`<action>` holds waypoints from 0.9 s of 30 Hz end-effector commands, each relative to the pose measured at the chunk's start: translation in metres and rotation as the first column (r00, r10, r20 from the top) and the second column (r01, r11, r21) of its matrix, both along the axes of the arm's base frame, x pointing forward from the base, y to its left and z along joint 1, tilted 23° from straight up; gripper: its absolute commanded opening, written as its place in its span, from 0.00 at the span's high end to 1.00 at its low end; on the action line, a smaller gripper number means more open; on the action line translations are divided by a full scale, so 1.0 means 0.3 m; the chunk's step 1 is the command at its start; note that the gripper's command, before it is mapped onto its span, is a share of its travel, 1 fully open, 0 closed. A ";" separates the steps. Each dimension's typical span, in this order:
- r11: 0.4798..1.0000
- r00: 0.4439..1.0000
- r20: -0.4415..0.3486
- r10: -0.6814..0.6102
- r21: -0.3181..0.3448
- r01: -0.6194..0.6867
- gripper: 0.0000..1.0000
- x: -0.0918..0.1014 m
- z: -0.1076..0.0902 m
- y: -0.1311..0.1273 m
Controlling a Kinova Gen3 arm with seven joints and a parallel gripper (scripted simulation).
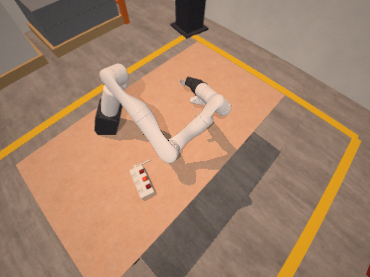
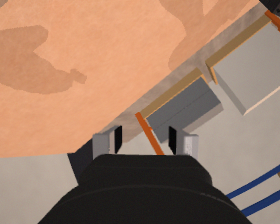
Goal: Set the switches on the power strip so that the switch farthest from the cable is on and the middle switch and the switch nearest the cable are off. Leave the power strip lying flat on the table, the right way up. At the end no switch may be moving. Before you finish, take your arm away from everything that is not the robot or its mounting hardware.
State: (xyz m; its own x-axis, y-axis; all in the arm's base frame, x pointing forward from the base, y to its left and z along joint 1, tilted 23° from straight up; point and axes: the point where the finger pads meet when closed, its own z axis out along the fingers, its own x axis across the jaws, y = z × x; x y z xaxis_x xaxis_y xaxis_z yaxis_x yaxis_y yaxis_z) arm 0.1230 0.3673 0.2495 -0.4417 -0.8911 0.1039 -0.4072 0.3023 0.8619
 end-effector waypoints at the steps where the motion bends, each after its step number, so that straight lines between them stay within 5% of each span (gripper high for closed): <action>1: 1.000 1.000 0.002 0.001 0.001 -0.001 0.00 -0.002 0.003 0.000; 27: 0.980 0.999 0.017 -0.033 -0.197 0.035 0.00 -0.018 -0.112 -0.026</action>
State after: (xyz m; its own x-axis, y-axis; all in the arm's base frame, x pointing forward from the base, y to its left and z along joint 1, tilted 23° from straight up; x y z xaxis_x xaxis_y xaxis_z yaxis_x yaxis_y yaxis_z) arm 0.1176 0.3595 0.2152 -0.4737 -0.8380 0.2707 -0.4040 0.4799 0.7788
